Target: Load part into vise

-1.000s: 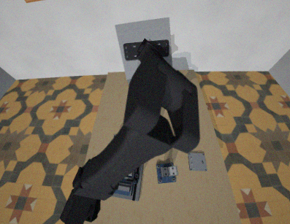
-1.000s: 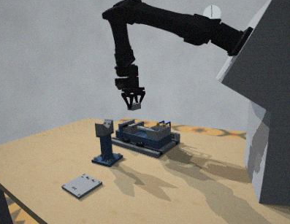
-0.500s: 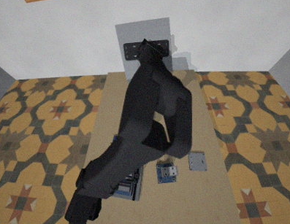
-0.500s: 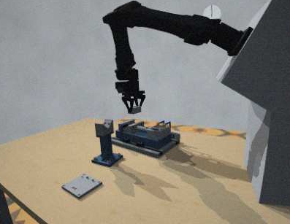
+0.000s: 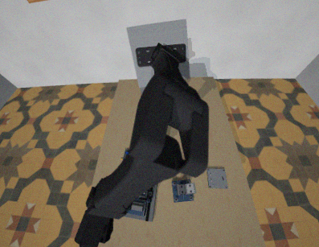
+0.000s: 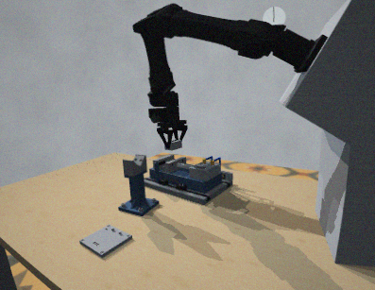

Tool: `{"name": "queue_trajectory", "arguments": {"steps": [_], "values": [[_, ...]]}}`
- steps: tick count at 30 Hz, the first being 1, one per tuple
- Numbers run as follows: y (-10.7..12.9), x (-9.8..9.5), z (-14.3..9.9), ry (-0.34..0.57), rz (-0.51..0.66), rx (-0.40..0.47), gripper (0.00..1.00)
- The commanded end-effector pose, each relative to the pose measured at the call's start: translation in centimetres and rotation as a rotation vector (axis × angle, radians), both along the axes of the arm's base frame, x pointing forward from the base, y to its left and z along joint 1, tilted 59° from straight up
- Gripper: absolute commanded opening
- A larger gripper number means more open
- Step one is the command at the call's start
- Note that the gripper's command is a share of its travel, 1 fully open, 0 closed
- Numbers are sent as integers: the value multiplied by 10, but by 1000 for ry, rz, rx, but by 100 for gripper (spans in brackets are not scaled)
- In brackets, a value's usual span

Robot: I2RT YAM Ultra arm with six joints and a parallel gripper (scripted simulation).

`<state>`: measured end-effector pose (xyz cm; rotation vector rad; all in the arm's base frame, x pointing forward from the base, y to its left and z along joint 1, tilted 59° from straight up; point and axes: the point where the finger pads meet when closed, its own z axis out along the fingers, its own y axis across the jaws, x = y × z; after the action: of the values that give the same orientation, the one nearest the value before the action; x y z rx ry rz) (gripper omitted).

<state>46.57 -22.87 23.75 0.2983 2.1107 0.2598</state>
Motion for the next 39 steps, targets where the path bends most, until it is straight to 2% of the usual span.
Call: {"name": "queue_trajectory", "arguments": {"steps": [1,6,7,9,13,39], "values": [[-13,4,14,-31,-26,-21,0],[-11,5,12,-24,-22,-16,0],[-7,2,31,-54,-20,-38,0],[-6,3,32,-63,-16,-43,0],[-7,4,22,-38,-16,-24,0],[-9,3,22,-39,-21,-26,0]]}}
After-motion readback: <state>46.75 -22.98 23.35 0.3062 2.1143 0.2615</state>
